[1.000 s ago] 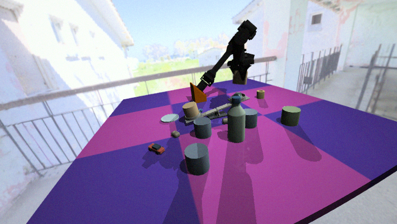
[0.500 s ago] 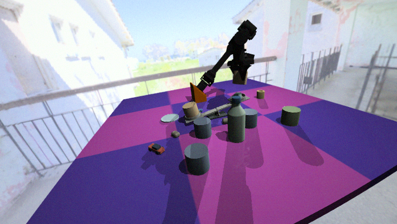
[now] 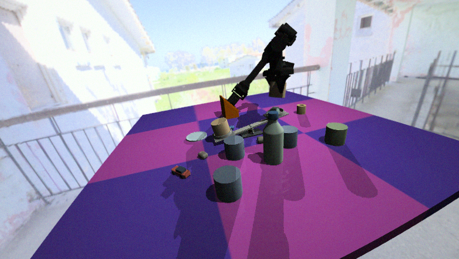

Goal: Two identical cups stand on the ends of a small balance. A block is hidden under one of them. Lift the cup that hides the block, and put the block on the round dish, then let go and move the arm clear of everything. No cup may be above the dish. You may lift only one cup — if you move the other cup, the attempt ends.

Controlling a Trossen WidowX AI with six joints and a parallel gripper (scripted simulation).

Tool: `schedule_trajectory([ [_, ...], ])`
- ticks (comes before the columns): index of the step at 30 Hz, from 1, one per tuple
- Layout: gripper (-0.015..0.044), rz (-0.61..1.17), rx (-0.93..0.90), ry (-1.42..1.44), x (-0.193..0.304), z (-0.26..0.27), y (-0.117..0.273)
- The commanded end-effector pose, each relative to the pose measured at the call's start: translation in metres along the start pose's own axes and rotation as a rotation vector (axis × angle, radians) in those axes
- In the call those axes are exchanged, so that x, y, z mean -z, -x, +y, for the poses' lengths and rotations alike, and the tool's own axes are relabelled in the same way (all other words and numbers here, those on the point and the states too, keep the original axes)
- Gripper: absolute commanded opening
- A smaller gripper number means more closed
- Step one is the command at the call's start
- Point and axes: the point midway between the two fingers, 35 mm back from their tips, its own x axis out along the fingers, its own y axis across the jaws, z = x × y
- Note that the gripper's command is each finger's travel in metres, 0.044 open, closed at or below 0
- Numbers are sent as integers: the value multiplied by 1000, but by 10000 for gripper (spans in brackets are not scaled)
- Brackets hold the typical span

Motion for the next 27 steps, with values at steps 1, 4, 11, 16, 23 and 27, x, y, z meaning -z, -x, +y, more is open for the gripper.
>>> schedule_trajectory([
  [1, 0, 0, 2, -1, 0, 0, 0],
  [4, 0, 0, 2, -1, 0, 0, 0],
  [11, 0, 3, -5, 7, -10, 6, -8],
  [16, 0, 8, -30, 33, -40, 31, -32],
  [23, 0, -1, -66, 69, -73, 73, -63],
  [27, 0, -13, -88, 88, -86, 100, -78],
])
